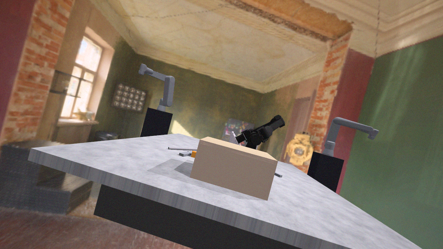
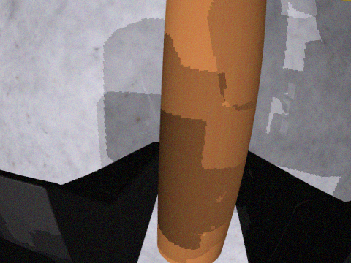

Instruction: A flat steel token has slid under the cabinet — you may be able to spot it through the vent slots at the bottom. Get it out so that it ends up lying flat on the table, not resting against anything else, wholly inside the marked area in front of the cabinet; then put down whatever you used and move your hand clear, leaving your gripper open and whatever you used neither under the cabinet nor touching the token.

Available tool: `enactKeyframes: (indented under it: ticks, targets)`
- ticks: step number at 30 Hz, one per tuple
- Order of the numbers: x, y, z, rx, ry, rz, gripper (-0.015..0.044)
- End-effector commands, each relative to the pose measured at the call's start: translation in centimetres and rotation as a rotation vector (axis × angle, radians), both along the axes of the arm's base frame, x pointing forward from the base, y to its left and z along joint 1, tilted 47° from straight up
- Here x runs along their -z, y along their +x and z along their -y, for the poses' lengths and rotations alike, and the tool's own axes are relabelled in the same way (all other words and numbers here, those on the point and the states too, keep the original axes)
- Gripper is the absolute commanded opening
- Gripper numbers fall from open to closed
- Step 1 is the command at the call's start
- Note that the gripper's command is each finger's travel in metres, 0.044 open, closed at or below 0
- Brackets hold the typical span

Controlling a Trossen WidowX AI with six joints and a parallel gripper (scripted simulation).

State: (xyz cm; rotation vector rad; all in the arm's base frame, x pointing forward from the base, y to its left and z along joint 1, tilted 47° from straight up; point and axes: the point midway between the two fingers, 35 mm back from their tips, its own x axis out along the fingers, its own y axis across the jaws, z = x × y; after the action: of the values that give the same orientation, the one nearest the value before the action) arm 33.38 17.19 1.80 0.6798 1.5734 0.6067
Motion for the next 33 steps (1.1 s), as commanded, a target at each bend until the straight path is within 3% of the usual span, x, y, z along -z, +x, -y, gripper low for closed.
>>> enactKeyframes:
  ticks: [1,33]
  targets:
    - [0.1,0.6,0.0,-0.001,0.004,0.002,0.0]
    - [0.3,3.7,0.0,-0.001,0.004,0.004,0.0]
